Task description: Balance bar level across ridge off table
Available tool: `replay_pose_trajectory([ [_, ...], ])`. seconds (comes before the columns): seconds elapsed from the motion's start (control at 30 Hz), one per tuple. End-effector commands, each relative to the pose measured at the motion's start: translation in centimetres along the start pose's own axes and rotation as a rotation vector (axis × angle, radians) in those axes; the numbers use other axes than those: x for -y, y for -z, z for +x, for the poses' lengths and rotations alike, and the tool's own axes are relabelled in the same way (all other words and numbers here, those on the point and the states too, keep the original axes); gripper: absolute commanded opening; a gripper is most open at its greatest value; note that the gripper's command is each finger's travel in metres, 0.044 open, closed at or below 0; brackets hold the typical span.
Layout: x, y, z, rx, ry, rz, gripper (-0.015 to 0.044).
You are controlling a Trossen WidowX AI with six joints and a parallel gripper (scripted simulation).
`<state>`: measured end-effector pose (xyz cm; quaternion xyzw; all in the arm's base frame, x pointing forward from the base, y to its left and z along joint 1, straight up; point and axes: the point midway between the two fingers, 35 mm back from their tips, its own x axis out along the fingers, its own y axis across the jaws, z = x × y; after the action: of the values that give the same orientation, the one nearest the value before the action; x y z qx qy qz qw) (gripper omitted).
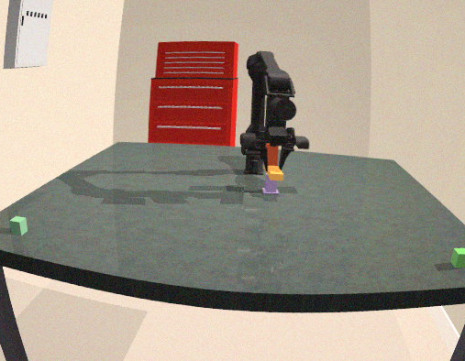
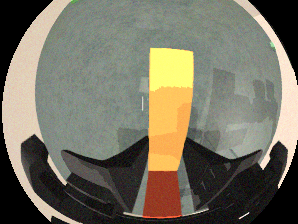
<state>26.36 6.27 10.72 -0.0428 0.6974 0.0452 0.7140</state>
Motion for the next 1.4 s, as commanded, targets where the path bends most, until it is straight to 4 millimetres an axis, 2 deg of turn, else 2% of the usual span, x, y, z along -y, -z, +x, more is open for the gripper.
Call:
replay_pose_trajectory([
  [0.0, 0.0, -0.04, 0.04, 0.001, -0.001, 0.006, 0.0],
  [1.37, 0.01, -0.02, 0.39, 0.001, -0.001, 0.006, 0.0],
])
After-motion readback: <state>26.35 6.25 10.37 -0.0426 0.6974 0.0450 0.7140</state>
